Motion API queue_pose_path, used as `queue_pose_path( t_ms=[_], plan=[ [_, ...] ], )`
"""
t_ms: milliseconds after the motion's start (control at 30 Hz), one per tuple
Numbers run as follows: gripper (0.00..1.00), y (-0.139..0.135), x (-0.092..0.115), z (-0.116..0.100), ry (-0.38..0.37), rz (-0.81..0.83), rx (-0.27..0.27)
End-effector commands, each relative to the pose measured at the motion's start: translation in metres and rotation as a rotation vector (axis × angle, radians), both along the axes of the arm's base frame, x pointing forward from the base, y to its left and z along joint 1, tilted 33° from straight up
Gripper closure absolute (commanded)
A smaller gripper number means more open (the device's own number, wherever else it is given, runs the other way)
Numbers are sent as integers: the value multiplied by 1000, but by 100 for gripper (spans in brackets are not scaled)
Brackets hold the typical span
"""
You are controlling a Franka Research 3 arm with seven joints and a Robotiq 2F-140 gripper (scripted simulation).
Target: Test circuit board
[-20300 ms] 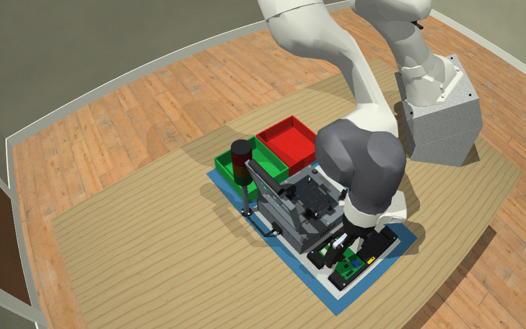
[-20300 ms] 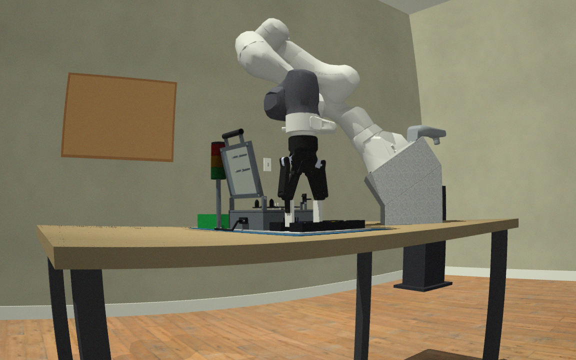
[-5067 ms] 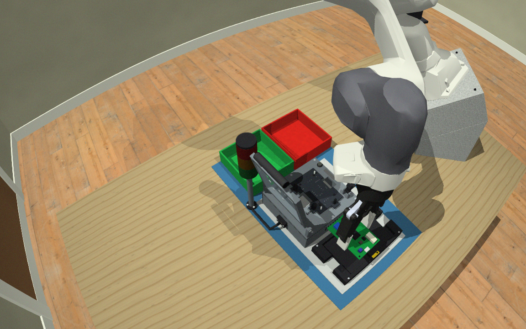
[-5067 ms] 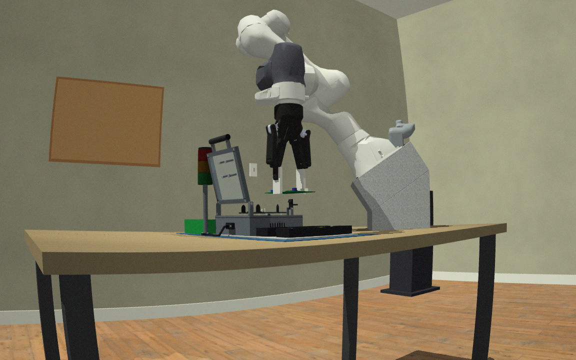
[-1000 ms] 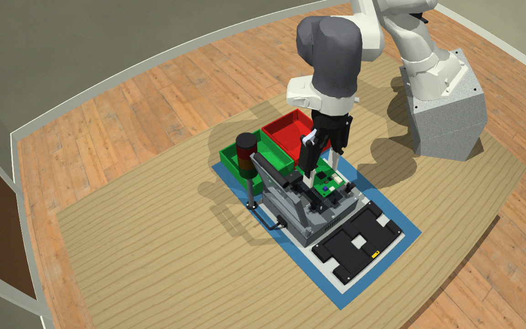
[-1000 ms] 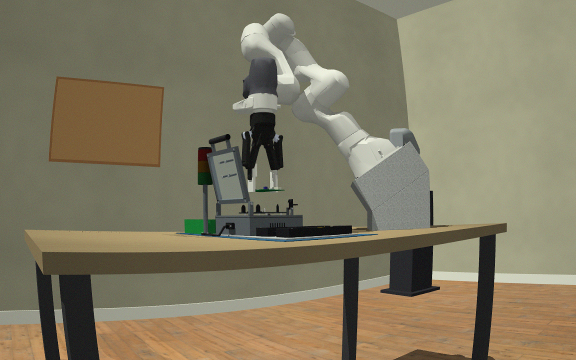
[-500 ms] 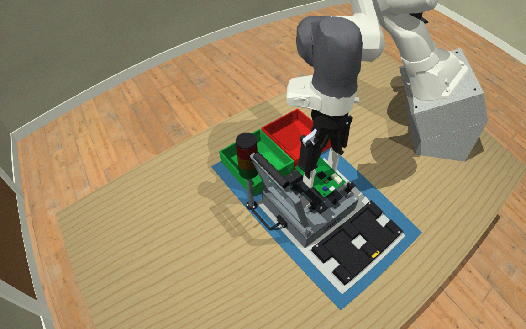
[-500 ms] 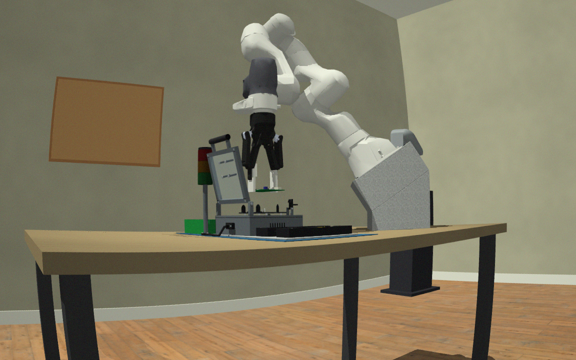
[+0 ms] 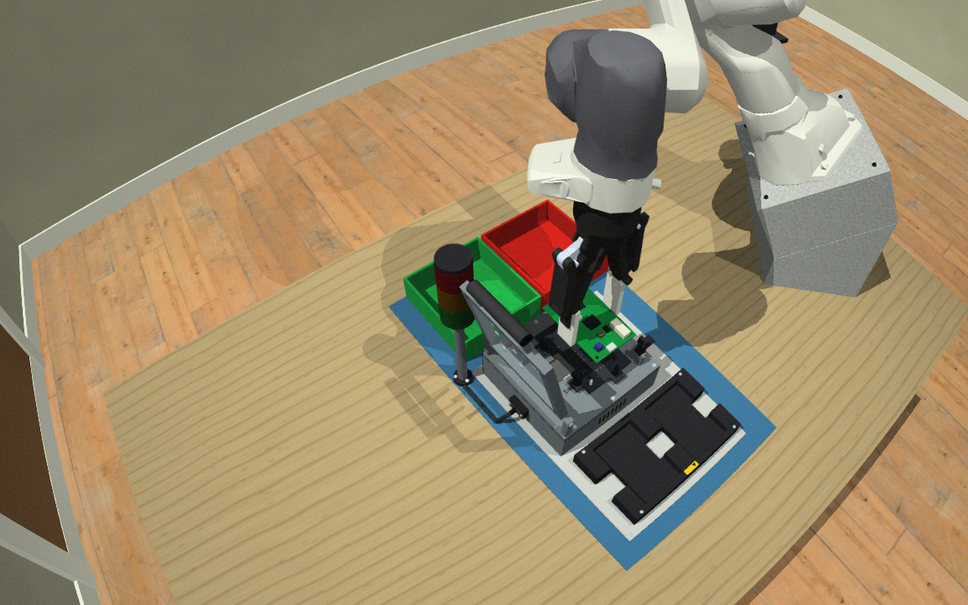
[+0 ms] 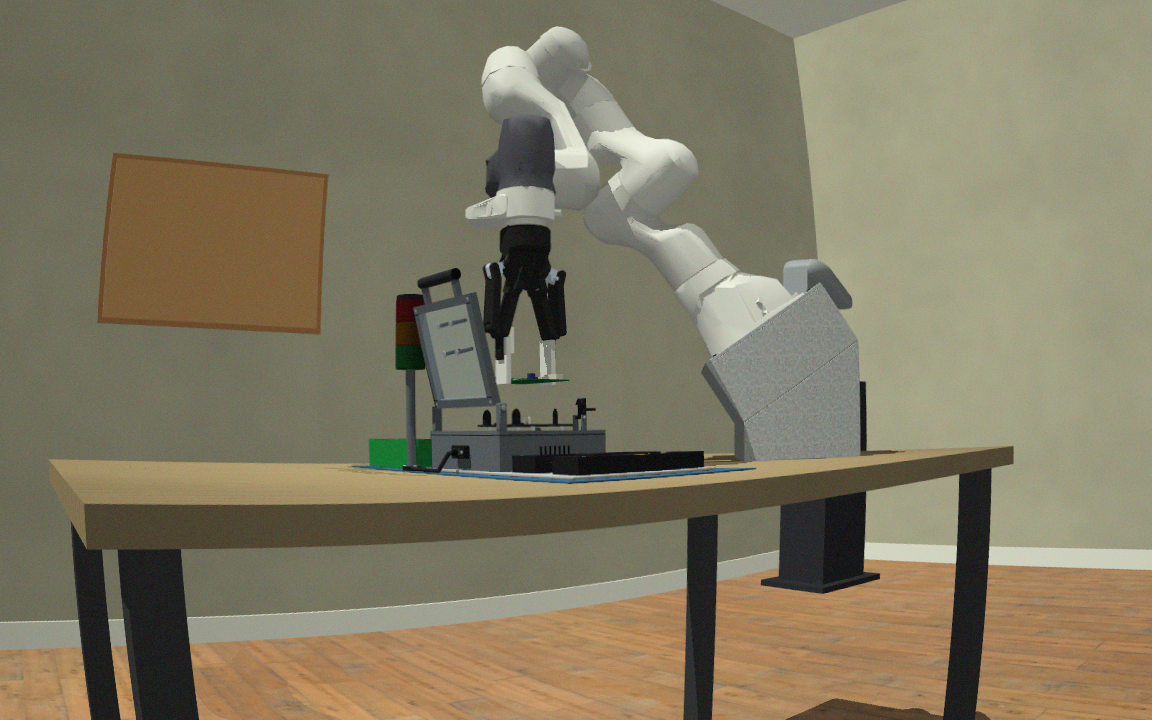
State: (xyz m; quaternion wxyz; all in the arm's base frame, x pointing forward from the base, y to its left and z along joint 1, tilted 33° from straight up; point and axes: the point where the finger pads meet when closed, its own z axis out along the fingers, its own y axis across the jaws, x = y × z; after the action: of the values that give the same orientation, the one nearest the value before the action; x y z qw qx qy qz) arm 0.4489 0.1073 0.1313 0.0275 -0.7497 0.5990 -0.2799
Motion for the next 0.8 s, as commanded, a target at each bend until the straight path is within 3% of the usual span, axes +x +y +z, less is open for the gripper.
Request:
queue_pose_path(
  t_ms=[0, 767],
  plan=[
    [54, 1, 0, 1, 0, 8, 0],
    [54, 1, 0, 1, 6, 24, -9]
  ],
)
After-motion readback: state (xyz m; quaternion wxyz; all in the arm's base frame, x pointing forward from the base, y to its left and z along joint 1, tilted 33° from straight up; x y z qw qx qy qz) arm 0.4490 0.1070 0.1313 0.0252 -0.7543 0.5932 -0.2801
